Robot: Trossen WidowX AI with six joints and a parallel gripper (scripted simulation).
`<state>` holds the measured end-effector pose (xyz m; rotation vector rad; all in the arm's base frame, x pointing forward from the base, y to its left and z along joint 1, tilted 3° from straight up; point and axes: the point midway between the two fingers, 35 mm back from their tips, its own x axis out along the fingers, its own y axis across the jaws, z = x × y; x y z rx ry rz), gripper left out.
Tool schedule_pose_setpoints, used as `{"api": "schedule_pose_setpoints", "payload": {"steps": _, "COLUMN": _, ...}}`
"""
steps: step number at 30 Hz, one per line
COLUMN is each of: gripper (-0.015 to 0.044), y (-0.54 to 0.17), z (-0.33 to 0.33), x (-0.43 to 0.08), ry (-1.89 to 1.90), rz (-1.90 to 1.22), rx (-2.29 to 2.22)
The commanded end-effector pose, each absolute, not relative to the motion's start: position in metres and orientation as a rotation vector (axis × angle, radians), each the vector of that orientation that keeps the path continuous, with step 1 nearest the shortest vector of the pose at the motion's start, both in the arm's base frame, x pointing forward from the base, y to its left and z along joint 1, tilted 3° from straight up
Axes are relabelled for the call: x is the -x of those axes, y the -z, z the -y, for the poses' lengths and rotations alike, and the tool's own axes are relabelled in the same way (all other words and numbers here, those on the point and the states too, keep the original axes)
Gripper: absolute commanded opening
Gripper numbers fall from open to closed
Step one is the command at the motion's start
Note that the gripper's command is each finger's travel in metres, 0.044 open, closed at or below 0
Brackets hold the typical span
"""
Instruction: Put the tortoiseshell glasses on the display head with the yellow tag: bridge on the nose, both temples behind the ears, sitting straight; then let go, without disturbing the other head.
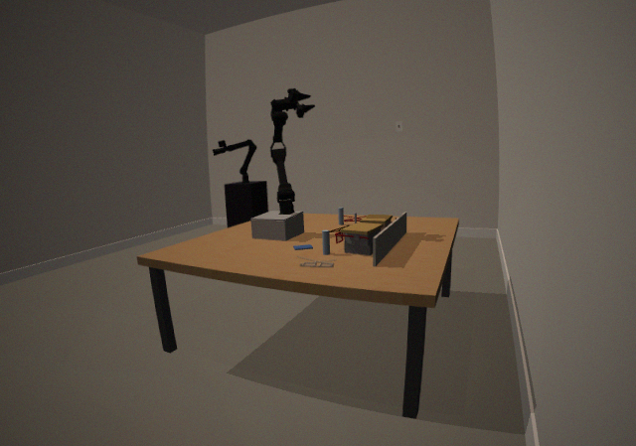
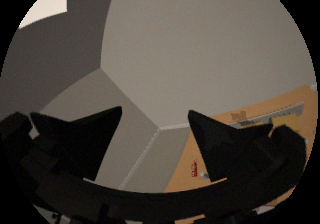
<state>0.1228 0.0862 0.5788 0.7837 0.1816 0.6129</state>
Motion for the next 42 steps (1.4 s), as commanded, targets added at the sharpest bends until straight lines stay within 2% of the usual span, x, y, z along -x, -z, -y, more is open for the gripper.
{"api": "schedule_pose_setpoints", "payload": {"steps": 1, "gripper": 0.0426, "y": -0.579, "z": -0.086, "x": -0.123, "ry": -0.613, "rz": -0.182, "rx": -0.784}}
{"api": "schedule_pose_setpoints", "payload": {"steps": 8, "gripper": 0.044, "y": -0.579, "z": -0.086, "x": -0.123, "ry": -0.613, "rz": -0.182, "rx": -0.784}}
{"api": "schedule_pose_setpoints", "payload": {"steps": 17, "gripper": 0.0204, "y": -0.593, "z": -0.054, "x": -0.149, "ry": -0.784, "rz": -0.101, "rx": -0.84}}
{"api": "schedule_pose_setpoints", "payload": {"steps": 31, "gripper": 0.02, "y": -0.603, "z": -0.018, "x": -0.211, "ry": -0.92, "rz": 0.065, "rx": -0.945}}
{"api": "schedule_pose_setpoints", "payload": {"steps": 38, "gripper": 0.02, "y": -0.585, "z": 0.005, "x": -0.261, "ry": -0.84, "rz": 0.133, "rx": -0.942}}
{"api": "schedule_pose_setpoints", "payload": {"steps": 42, "gripper": 0.02, "y": -0.557, "z": 0.02, "x": -0.307, "ry": -0.738, "rz": 0.155, "rx": -0.918}}
